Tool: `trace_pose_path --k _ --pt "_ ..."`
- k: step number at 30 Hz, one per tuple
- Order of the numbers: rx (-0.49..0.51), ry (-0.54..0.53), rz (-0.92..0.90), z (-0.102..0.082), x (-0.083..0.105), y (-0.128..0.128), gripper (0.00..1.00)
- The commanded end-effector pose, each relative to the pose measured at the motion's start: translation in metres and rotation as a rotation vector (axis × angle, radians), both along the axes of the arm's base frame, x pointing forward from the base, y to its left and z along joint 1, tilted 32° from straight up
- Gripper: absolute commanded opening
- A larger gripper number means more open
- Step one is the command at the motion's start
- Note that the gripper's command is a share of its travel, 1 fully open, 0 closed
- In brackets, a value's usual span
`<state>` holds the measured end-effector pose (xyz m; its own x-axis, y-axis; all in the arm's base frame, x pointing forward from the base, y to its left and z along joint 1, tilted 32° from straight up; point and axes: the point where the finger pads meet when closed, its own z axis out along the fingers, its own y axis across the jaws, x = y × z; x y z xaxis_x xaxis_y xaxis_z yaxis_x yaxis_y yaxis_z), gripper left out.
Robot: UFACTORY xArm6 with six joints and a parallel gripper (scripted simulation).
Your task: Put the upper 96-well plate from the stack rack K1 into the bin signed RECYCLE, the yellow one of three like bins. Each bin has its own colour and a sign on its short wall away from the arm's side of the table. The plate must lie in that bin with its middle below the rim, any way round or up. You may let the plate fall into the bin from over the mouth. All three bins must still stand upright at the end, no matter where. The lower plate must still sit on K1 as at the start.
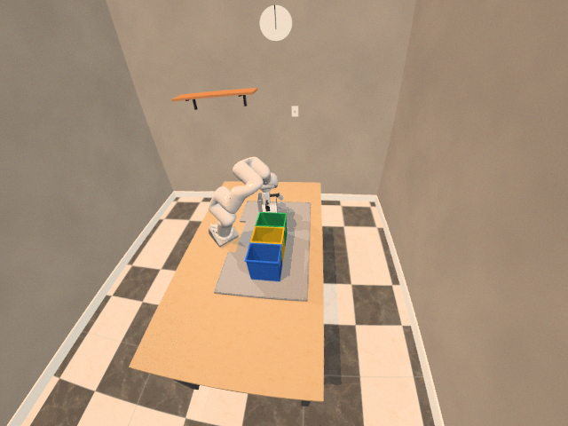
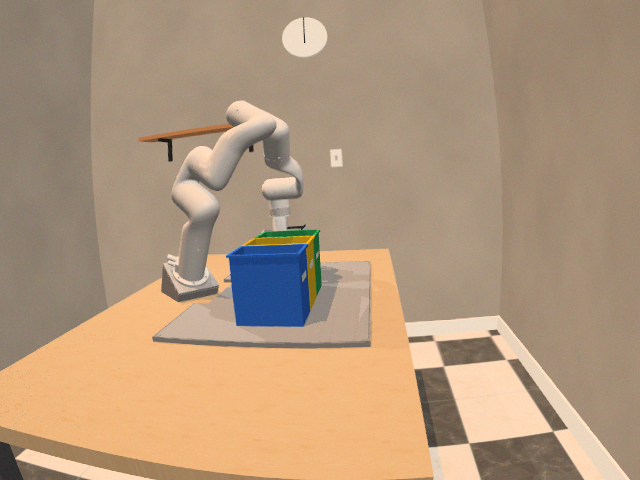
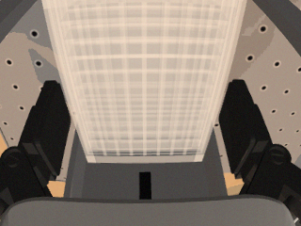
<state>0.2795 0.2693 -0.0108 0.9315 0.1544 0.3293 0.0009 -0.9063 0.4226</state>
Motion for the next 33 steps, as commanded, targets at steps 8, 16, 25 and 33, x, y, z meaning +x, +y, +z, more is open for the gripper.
trace_pose_path --k 8,16,25,33 --pt "0.003 -0.002 0.001 -0.0033 0.0022 -0.0004 1.00" --pt "0.003 -0.002 0.001 -0.0033 0.0023 -0.0004 1.00" --pt "0.003 -0.002 0.001 -0.0028 0.0020 -0.0002 0.00" --pt "0.003 -0.002 0.001 -0.0028 0.0020 -0.0002 0.00"
